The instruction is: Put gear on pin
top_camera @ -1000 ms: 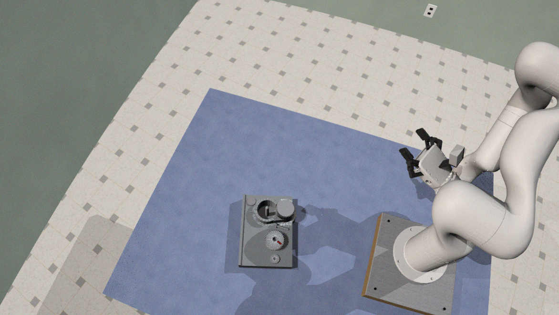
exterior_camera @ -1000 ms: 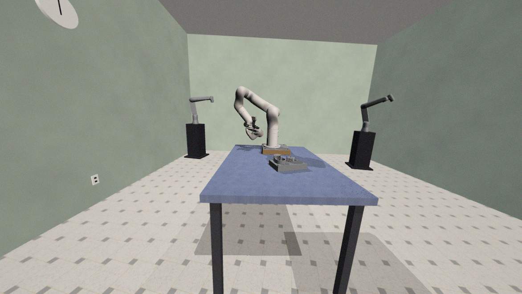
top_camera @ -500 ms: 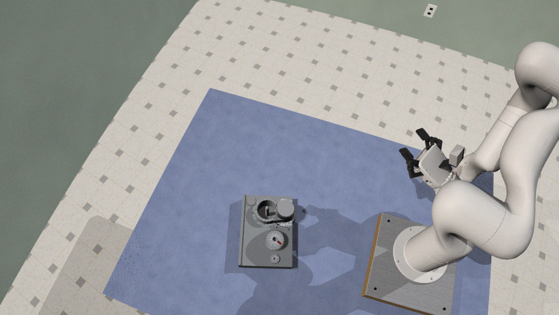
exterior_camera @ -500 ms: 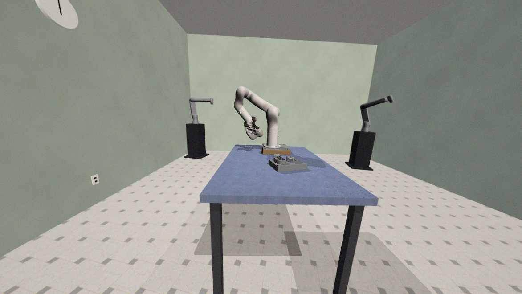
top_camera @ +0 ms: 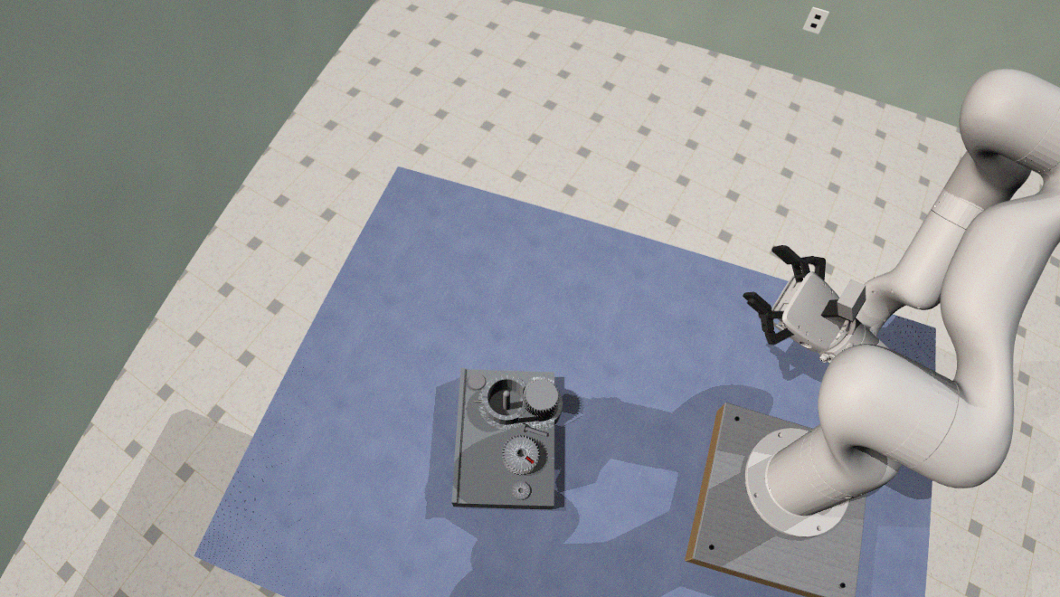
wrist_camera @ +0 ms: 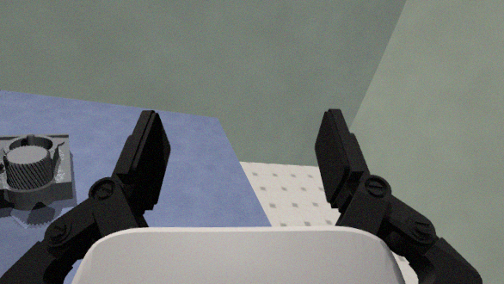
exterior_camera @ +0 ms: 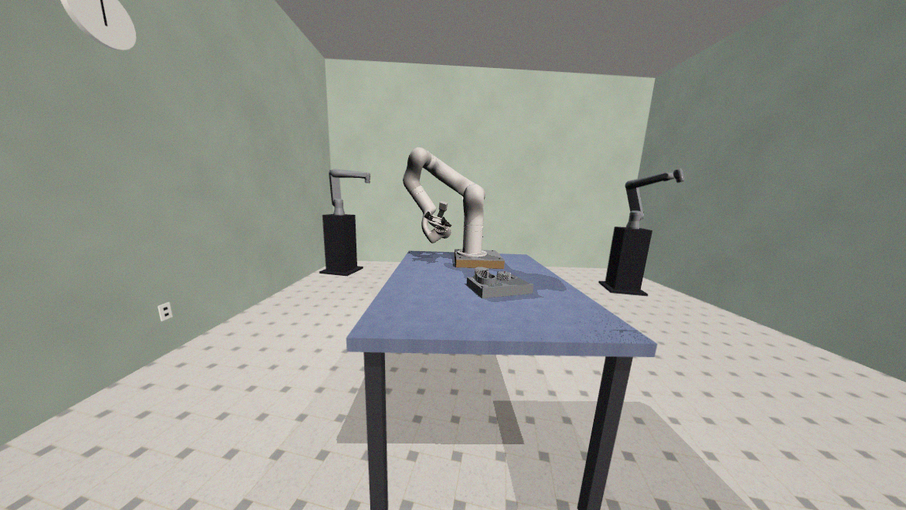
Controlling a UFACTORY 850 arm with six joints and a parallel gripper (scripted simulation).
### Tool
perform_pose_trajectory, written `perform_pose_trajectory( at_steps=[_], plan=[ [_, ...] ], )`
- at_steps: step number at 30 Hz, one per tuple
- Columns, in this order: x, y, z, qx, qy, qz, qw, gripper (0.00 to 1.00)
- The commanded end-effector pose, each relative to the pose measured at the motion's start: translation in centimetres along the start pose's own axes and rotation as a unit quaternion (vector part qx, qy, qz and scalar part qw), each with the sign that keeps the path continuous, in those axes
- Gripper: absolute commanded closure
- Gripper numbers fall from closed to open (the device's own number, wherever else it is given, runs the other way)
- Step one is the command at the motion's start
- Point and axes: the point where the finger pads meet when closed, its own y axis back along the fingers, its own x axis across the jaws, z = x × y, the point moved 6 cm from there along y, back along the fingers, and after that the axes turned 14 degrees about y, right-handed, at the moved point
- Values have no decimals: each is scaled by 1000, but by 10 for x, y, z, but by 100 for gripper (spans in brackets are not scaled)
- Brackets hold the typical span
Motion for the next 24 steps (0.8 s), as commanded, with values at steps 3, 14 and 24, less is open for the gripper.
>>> perform_pose_trajectory(
  at_steps=[3, 14, 24],
  plan=[
    [-15, -18, 3, 70, 84, -102, 989, 0],
    [-58, -43, 12, 268, 253, -264, 891, 0],
    [-78, -59, 27, 449, 365, -330, 746, 0]
  ],
)
